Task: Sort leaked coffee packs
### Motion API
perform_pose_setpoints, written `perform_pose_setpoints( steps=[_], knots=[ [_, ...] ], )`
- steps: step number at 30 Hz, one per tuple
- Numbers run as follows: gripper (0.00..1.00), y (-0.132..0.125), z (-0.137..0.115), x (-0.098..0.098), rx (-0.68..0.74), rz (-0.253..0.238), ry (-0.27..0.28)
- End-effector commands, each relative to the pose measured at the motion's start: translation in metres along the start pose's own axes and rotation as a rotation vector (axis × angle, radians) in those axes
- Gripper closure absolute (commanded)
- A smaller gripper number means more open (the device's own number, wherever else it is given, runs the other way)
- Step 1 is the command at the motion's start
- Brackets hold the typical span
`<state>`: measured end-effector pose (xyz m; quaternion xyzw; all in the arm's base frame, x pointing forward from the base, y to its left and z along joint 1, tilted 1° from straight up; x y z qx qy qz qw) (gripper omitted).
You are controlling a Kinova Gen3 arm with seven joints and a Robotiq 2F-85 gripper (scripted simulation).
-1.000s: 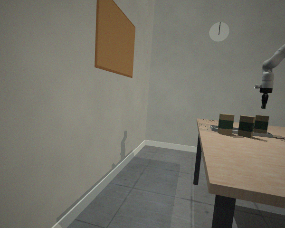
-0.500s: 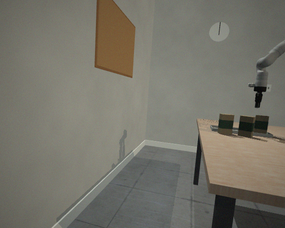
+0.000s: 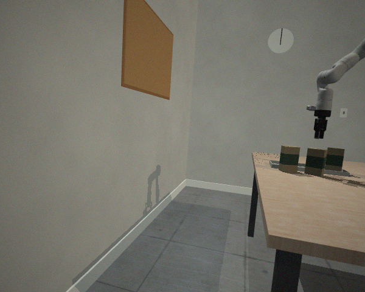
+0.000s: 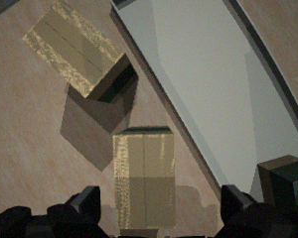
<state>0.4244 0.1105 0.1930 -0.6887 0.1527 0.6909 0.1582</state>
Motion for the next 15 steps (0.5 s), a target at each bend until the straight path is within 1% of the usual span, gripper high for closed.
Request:
perform_pose_setpoints(
  steps=[1,12,15],
  knots=[
    [0.16,-0.0118,0.0048,0.0041,-0.018,0.001,-0.008],
    [0.16,-0.0119,0.0048,0.0048,-0.017,0.001,-0.008],
    [0.16,-0.0119,0.0048,0.0120,-0.018,0.001,-0.008]
  ],
)
Point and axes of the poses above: the point where the finger pads meet when closed, its own x axis out along the fingers, its own y axis across the jaws, z = x × y, the point moved 7 cm from there along -x, back along the fingers, and after that the axes turned 7 degrees about x, right-handed, at the moved point
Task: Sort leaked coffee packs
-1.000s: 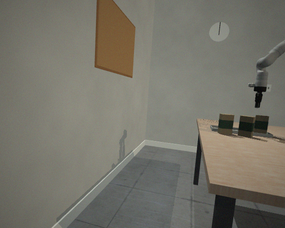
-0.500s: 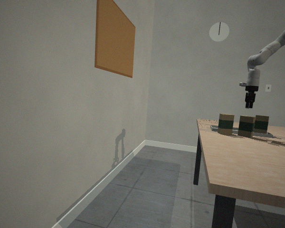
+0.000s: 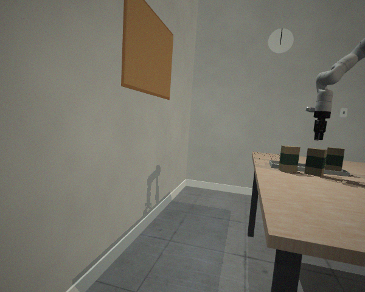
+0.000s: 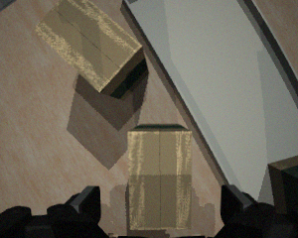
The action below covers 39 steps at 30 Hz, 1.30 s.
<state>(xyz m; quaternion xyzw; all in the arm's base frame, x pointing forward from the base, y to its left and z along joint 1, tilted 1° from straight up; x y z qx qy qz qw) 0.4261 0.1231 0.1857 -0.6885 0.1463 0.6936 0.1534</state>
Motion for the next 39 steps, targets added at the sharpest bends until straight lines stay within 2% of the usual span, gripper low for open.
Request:
perform_pose_setpoints(
  steps=[1,8,39],
  knots=[
    [0.16,0.000,0.001,0.009,-0.001,0.002,-0.004],
    [0.16,0.000,0.001,0.034,-0.001,0.002,-0.004],
    [0.16,0.000,0.001,0.035,-0.001,0.002,-0.004]
  ],
)
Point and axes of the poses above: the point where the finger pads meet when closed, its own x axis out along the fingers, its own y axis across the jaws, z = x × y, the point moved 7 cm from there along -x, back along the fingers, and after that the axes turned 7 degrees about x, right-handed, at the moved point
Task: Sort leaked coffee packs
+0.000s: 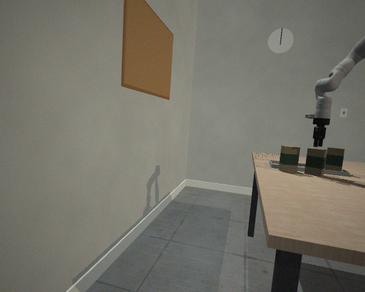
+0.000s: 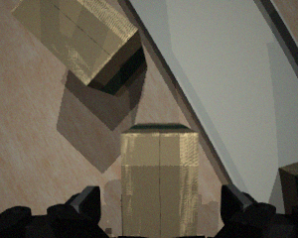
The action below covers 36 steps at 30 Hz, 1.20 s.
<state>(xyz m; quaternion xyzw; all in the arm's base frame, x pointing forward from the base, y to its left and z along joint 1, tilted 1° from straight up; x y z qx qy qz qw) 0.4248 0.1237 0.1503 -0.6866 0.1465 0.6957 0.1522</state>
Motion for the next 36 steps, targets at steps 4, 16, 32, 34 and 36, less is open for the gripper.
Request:
perform_pose_setpoints(
  steps=[4,16,32,34,36],
  knots=[
    [0.16,0.000,0.000,-0.001,0.000,-0.001,0.002],
    [0.16,-0.001,-0.001,-0.001,0.000,-0.001,0.002],
    [0.16,-0.001,-0.001,0.004,0.000,-0.001,0.002],
    [0.16,-0.001,-0.001,0.007,0.000,-0.001,0.002],
    [0.16,-0.001,-0.001,0.011,0.000,-0.001,0.002]
  ],
)
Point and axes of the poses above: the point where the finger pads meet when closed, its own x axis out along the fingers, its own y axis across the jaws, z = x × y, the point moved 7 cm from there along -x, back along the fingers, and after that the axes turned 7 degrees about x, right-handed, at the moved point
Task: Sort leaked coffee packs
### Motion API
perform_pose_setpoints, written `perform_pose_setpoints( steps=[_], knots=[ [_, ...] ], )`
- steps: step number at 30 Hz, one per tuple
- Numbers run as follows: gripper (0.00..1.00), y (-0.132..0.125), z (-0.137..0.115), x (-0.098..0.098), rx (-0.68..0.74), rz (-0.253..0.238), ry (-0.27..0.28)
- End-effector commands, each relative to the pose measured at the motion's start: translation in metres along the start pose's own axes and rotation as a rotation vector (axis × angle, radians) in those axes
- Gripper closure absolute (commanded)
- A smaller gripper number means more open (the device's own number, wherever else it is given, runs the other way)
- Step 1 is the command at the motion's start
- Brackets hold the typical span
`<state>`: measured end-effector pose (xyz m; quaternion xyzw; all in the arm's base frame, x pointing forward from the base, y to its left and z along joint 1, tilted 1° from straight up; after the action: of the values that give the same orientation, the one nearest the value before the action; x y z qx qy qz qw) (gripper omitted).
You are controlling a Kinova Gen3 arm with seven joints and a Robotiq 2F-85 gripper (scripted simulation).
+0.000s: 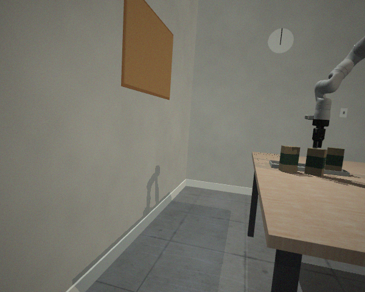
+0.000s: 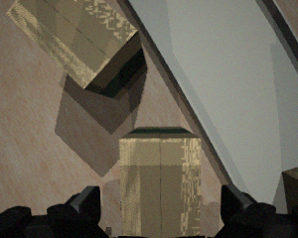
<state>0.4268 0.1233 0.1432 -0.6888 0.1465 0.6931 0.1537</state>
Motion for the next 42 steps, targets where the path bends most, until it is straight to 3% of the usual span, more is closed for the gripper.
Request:
perform_pose_setpoints(
  steps=[1,16,42],
  knots=[
    [0.16,0.000,0.001,0.007,-0.002,0.002,-0.005],
    [0.16,0.000,0.002,0.030,-0.002,0.002,-0.005],
    [0.16,0.000,0.002,0.031,-0.002,0.002,-0.005]
  ],
)
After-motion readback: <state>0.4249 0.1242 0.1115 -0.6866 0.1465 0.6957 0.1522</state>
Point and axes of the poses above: the point where the finger pads meet when closed, its own x axis out along the fingers, its own y axis across the jaws, z = x × y, the point moved 7 cm from there along -x, back along the fingers, and after that the axes turned 7 degrees about x, right-handed, at the moved point
